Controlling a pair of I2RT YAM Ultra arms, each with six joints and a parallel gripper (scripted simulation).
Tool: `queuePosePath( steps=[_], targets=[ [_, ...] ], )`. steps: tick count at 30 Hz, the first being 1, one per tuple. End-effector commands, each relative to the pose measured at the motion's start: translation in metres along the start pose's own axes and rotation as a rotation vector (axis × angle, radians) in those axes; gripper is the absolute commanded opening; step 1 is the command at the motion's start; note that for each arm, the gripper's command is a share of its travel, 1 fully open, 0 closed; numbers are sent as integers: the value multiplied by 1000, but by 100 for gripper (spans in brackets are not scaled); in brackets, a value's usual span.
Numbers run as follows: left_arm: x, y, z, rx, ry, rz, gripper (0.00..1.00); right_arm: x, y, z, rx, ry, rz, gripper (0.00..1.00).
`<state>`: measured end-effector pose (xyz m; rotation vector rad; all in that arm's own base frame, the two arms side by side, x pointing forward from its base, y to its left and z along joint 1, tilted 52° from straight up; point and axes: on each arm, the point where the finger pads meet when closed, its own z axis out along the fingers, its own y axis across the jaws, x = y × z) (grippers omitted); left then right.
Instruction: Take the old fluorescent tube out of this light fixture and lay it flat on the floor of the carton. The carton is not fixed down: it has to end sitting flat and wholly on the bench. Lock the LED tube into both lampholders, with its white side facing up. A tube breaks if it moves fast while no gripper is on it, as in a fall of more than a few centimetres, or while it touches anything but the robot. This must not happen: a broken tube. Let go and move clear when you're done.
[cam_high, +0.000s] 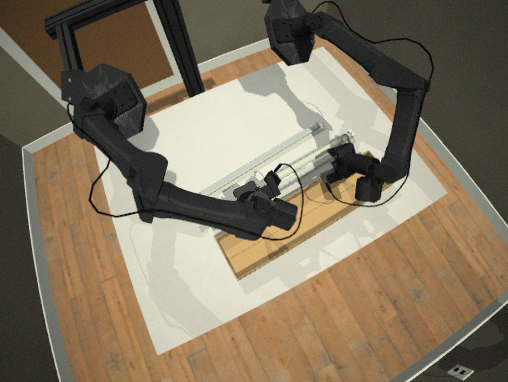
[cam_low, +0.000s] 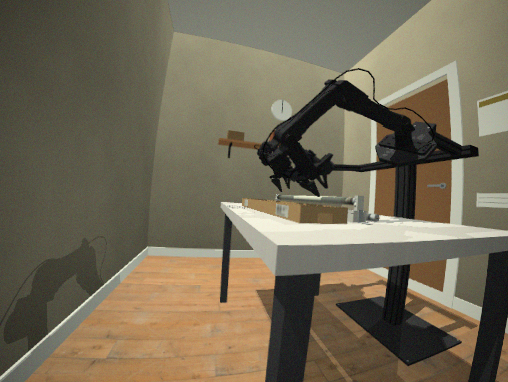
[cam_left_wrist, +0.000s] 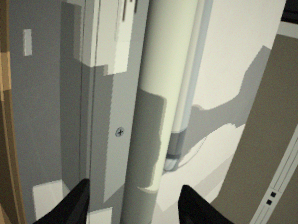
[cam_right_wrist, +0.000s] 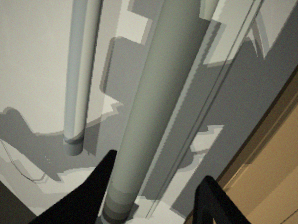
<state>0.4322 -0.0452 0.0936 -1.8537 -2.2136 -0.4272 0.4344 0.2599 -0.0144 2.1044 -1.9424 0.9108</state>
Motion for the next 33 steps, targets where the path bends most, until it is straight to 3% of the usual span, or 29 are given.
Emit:
queuePosePath(
  steps=[1, 6, 10, 33],
  targets=[
    [-5, -6, -15, -16, -23, 28, 49, 1, 1, -20, 5, -24, -18, 49],
    [-5, 0, -23, -38, -34, 18, 49, -7, 7, 4, -24, -2, -30, 49],
    [-8, -1, -11, -12, -21, 28, 49, -6, 7, 2, -22, -3, -29, 49],
    [-8, 0, -14, -20, -26, 25, 49, -5, 2, -12, 3, -22, -14, 49]
  ],
)
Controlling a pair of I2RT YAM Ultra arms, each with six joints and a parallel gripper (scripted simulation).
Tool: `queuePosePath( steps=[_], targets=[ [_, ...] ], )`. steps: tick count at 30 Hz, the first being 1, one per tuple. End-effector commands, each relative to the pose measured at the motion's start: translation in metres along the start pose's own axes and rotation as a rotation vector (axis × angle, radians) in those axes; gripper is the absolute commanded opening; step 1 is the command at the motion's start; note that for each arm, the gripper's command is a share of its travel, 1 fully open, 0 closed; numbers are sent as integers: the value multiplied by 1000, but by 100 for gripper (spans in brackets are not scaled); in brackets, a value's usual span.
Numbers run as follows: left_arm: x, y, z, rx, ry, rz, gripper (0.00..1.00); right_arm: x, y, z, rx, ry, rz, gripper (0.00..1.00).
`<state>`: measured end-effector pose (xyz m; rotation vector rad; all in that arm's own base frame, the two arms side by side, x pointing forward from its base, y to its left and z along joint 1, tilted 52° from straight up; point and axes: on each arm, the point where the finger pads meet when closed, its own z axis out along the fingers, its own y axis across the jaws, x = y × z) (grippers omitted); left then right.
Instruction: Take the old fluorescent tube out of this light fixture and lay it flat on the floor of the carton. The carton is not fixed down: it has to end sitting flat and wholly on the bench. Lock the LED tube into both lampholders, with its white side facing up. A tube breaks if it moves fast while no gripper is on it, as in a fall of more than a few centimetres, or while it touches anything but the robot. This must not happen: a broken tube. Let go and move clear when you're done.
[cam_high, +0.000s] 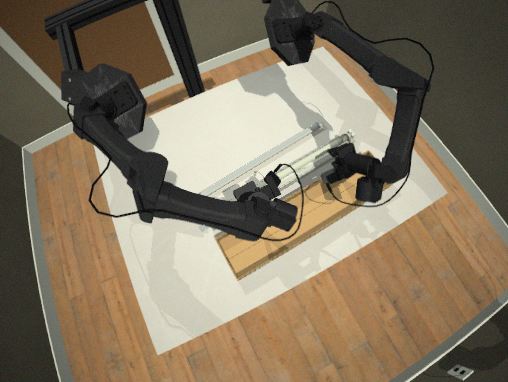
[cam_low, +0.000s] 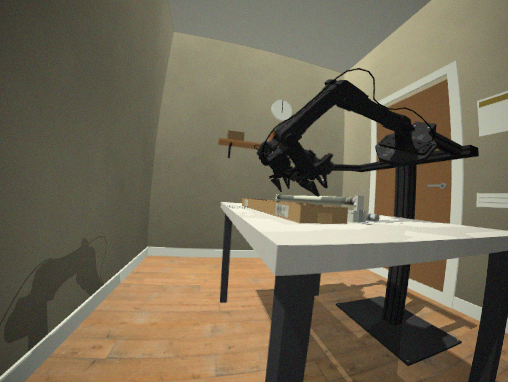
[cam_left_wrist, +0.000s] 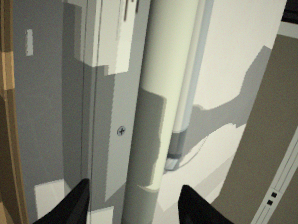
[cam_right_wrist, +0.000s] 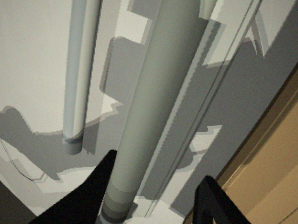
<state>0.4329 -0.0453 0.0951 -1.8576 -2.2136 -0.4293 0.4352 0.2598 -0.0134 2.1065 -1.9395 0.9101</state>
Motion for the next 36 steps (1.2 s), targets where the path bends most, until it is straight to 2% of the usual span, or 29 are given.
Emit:
queuePosePath(
  steps=[1, 5, 6, 9, 17, 18, 21, 28, 29, 33, 34, 36],
  targets=[
    [-9, -1, -13, -17, -24, 23, 49, -6, 4, -12, 3, -22, -12, 49],
    [-9, -1, -12, -17, -24, 24, 49, -6, 5, -11, 2, -21, -14, 49],
    [-6, 8, -27, -71, -53, -20, 49, 12, -27, -27, 62, -58, 88, 49],
    [1, 4, -12, -41, -49, -59, 49, 8, -16, -15, 28, -61, 91, 49],
    [-7, 11, -26, -114, -113, -142, 49, 7, -28, -32, 56, -146, 198, 49],
    [-6, 12, -28, -124, -122, -159, 49, 19, -35, -27, 49, -148, 239, 49],
    [5, 17, -30, -141, -142, -220, 49, 29, -42, -30, 55, -170, 289, 49],
    [2, 22, -48, -207, -211, -301, 49, 47, -57, -43, 75, -236, 409, 49],
    [4, 24, -53, -226, -229, -328, 49, 58, -65, -45, 84, -250, 453, 49],
    [11, 28, -53, -238, -247, -376, 49, 55, -65, -52, 90, -278, 473, 49],
    [18, 32, -58, -259, -261, -408, 49, 72, -76, -54, 107, -291, 528, 49],
    [20, 36, -66, -291, -302, -465, 49, 84, -85, -60, 120, -331, 599, 49]
  ],
)
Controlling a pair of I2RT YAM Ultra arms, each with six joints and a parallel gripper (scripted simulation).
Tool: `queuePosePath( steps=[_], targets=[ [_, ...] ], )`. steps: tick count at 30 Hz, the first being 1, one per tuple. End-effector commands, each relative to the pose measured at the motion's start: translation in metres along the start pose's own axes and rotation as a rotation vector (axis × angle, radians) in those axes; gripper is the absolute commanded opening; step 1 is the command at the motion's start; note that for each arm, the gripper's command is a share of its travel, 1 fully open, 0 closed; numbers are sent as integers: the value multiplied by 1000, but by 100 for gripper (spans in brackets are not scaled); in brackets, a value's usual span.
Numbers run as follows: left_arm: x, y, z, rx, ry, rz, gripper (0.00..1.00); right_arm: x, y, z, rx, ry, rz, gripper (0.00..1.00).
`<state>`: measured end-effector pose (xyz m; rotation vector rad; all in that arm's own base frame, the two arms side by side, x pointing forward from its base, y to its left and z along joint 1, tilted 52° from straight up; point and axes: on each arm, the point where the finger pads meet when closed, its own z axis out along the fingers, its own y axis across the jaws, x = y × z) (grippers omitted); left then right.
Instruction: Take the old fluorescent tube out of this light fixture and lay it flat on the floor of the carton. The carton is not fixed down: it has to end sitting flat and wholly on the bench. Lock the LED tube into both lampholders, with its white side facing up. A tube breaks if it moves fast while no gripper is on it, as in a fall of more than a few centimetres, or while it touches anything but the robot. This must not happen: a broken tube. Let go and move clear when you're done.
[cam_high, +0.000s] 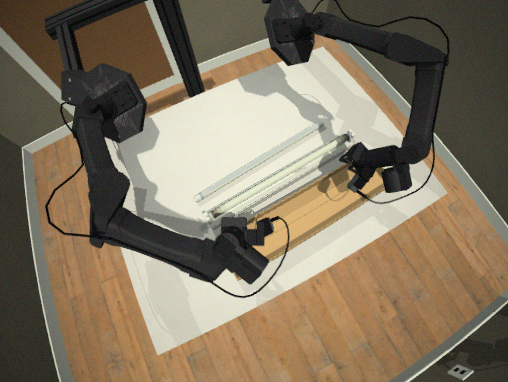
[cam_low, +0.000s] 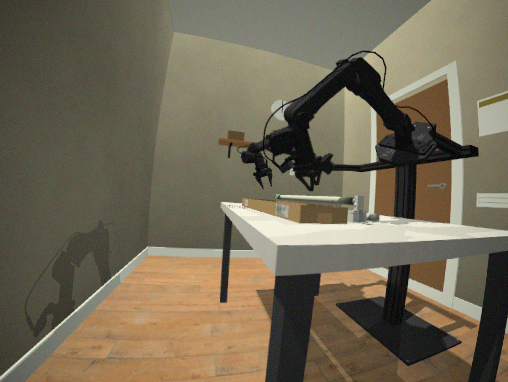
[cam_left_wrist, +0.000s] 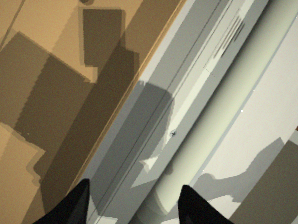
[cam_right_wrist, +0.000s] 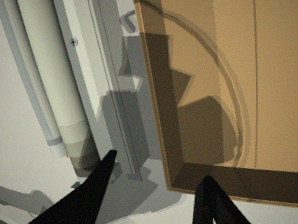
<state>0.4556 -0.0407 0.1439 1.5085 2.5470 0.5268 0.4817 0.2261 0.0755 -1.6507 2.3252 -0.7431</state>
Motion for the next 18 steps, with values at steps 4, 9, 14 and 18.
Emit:
queuePosePath(
  steps=[4, 9, 14, 18],
  targets=[
    [-12, 10, -27, -85, -126, -110, 49, 2, -27, -23, 41, -135, 155, 49],
    [-6, 23, -39, -135, -190, -218, 49, 14, -48, -38, 62, -201, 267, 49],
    [-10, 32, -58, -186, -272, -298, 49, 25, -72, -58, 98, -282, 383, 49],
    [0, 50, -79, -255, -380, -449, 49, 50, -102, -80, 136, -388, 551, 49]
  ],
)
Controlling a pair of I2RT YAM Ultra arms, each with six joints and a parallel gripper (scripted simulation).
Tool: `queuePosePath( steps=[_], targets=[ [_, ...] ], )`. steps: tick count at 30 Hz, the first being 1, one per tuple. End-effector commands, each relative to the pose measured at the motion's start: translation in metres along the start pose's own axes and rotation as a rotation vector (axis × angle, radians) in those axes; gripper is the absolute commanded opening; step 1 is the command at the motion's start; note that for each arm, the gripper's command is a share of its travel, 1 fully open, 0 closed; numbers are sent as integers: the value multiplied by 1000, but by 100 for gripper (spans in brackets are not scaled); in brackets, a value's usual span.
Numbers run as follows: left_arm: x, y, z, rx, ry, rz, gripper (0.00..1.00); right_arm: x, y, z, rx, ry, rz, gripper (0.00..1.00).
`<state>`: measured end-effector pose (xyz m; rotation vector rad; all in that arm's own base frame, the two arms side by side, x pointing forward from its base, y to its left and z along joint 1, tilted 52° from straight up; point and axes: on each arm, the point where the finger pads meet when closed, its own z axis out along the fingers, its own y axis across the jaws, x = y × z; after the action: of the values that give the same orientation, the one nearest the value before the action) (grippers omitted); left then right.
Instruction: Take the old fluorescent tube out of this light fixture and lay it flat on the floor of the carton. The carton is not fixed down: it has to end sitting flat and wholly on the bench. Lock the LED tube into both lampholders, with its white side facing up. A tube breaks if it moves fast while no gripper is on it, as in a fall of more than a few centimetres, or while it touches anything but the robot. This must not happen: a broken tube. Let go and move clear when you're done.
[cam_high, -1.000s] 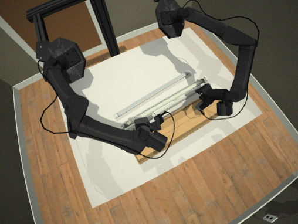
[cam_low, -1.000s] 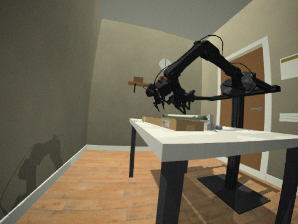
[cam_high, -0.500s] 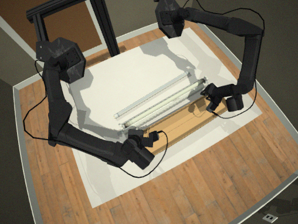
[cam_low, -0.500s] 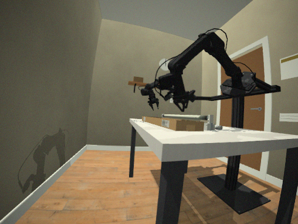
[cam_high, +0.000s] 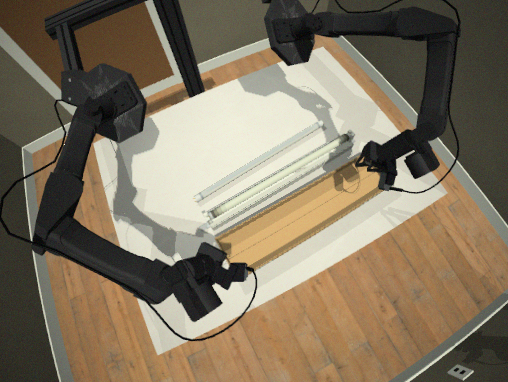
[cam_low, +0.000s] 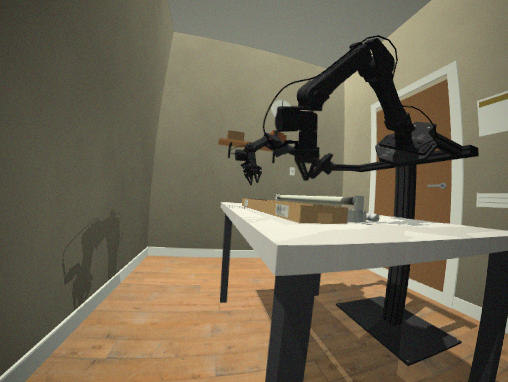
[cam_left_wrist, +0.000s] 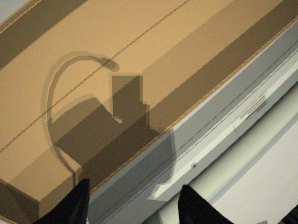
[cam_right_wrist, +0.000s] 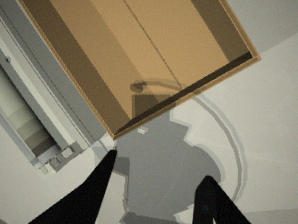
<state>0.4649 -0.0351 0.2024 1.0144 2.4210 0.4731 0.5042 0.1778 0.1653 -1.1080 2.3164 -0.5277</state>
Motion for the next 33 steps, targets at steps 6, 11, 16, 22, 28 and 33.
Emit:
queuePosePath(
  steps=[6, 11, 16, 22, 28, 33],
  targets=[
    [-18, 20, -41, -100, -208, -177, 49, 0, -51, -45, 66, -210, 234, 49],
    [-16, 39, -58, -151, -299, -296, 49, 6, -77, -67, 95, -305, 352, 49],
    [-27, 45, -87, -182, -440, -398, 49, 18, -104, -98, 130, -425, 483, 49],
    [-18, 68, -137, -240, -643, -588, 49, 50, -141, -157, 184, -623, 675, 49],
    [-6, 70, -142, -265, -668, -614, 49, 66, -149, -170, 223, -654, 709, 49],
    [-4, 76, -169, -282, -796, -692, 49, 82, -160, -201, 255, -770, 786, 49]
  ],
)
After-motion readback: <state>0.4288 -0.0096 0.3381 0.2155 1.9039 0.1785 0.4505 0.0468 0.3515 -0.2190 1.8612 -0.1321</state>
